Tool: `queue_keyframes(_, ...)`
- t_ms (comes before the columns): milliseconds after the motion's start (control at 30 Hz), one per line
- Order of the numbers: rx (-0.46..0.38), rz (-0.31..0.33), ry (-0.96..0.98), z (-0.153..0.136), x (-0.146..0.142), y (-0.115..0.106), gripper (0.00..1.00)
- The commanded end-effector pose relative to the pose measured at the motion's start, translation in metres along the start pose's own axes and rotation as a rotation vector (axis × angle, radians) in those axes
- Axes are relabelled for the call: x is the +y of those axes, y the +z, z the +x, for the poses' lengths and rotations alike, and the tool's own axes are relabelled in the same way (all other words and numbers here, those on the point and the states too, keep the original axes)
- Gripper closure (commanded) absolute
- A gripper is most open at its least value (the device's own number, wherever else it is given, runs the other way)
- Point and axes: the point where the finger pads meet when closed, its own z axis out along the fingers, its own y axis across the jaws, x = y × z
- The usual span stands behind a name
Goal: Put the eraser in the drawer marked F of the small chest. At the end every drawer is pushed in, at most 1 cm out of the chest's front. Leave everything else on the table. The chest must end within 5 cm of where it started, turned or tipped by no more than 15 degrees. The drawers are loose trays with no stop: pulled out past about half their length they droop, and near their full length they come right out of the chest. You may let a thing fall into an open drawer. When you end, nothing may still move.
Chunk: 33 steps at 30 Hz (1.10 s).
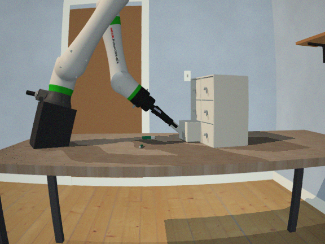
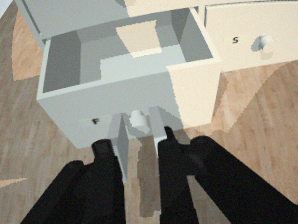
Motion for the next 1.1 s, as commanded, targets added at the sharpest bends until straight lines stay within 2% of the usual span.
queue_keyframes(0, 0.0, 0.0, 0.0, 0.0, 0.0, 0.0, 0.82)
queue_keyframes(400, 0.0, 0.0, 0.0, -0.001, 0.0, -0.001, 0.8)
queue_keyframes(833, 0.0, 0.0, 0.0, -0.029, 0.0, -0.035, 0.8)
queue_keyframes(1067, 0.0, 0.0, 0.0, -0.032, 0.0, -0.039, 0.8)
